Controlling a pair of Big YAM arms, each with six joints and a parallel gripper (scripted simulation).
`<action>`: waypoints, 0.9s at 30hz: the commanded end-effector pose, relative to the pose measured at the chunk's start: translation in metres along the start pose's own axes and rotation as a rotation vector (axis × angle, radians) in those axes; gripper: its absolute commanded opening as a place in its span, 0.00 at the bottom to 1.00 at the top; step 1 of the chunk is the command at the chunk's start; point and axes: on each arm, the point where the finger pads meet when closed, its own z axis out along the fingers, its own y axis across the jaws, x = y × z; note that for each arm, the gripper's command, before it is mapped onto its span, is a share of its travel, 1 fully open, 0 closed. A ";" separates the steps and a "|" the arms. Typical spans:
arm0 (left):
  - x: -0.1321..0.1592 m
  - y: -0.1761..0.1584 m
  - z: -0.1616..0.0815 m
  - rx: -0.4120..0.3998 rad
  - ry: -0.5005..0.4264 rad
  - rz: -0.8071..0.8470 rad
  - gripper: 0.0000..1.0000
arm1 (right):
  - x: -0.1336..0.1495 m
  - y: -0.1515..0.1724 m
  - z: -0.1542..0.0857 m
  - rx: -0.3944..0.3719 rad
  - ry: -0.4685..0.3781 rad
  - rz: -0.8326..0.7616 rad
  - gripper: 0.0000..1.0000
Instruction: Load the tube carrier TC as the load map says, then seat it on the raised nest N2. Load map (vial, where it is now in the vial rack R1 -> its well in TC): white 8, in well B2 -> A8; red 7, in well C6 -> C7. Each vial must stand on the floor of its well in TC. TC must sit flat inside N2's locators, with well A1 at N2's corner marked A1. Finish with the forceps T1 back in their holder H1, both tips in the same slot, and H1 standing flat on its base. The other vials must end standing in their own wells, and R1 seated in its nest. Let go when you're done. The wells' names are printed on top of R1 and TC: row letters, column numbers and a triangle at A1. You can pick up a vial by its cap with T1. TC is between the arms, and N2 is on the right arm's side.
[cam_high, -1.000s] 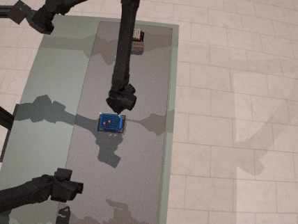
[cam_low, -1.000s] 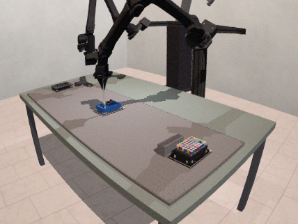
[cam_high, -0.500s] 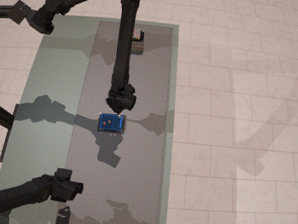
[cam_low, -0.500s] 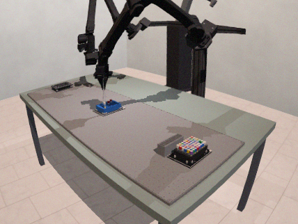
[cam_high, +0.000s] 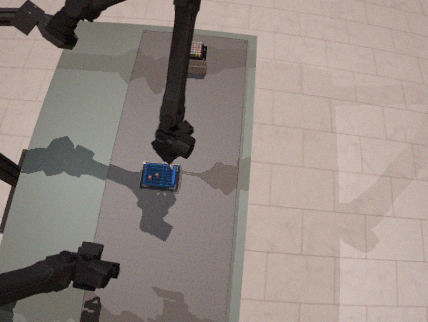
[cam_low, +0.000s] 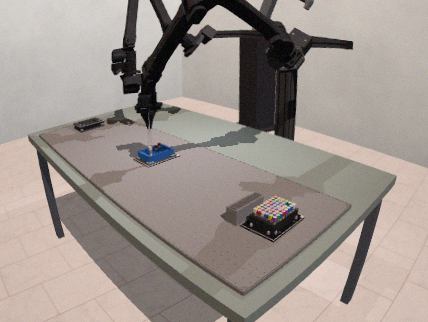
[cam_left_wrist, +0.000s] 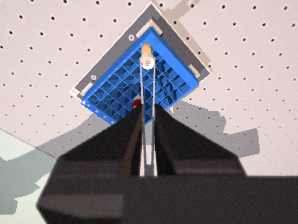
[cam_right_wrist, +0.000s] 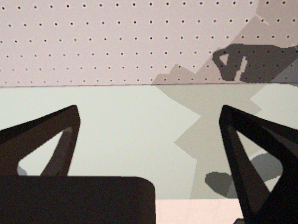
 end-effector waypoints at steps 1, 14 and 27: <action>-0.017 0.000 0.001 0.006 -0.007 -0.024 0.09 | -0.005 -0.001 -0.002 -0.001 -0.005 -0.014 1.00; -0.017 0.001 0.001 0.006 -0.007 -0.025 0.09 | -0.005 -0.001 -0.002 -0.001 -0.005 -0.014 1.00; -0.016 0.001 0.003 0.004 -0.006 -0.021 0.09 | -0.005 -0.001 -0.002 -0.001 -0.005 -0.014 1.00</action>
